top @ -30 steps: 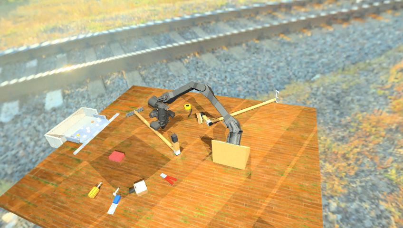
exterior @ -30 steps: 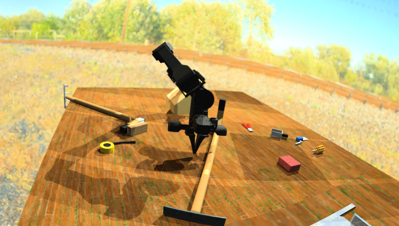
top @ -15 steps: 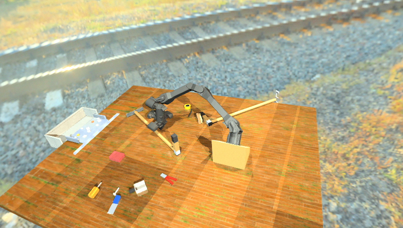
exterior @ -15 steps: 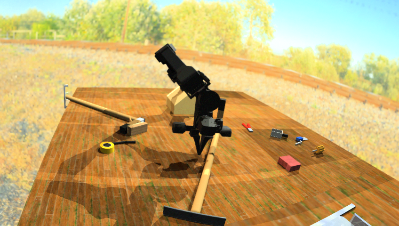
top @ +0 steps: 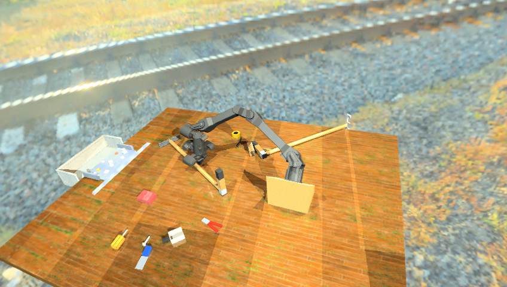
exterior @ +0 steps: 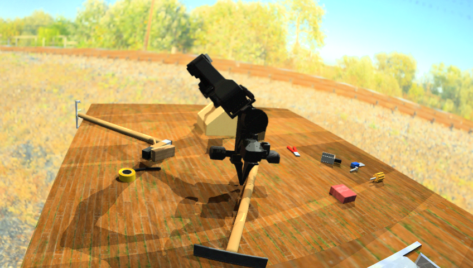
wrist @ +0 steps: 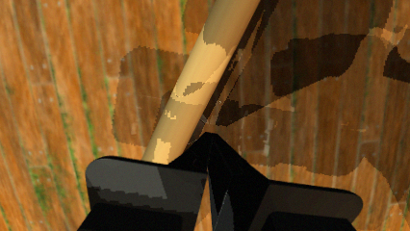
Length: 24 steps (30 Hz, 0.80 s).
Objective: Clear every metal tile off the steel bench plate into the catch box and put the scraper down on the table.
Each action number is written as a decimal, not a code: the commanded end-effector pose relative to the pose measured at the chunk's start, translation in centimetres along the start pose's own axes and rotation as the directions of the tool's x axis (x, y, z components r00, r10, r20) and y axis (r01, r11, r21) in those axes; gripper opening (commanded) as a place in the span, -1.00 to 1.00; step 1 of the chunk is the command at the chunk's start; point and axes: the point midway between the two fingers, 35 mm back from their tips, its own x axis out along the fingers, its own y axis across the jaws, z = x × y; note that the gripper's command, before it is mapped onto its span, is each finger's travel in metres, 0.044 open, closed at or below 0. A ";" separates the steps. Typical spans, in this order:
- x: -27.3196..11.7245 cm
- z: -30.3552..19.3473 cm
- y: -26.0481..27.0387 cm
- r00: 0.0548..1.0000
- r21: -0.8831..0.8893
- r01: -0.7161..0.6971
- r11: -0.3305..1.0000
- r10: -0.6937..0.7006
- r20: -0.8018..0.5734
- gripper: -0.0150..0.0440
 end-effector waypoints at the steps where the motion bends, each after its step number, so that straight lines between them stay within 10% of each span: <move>1: -0.1 0.3 0.2 1.000 0.008 0.005 1.000 -0.005 0.005 -0.49; 24: 0.1 0.9 2.4 1.000 0.009 0.004 1.000 -0.004 0.005 -0.49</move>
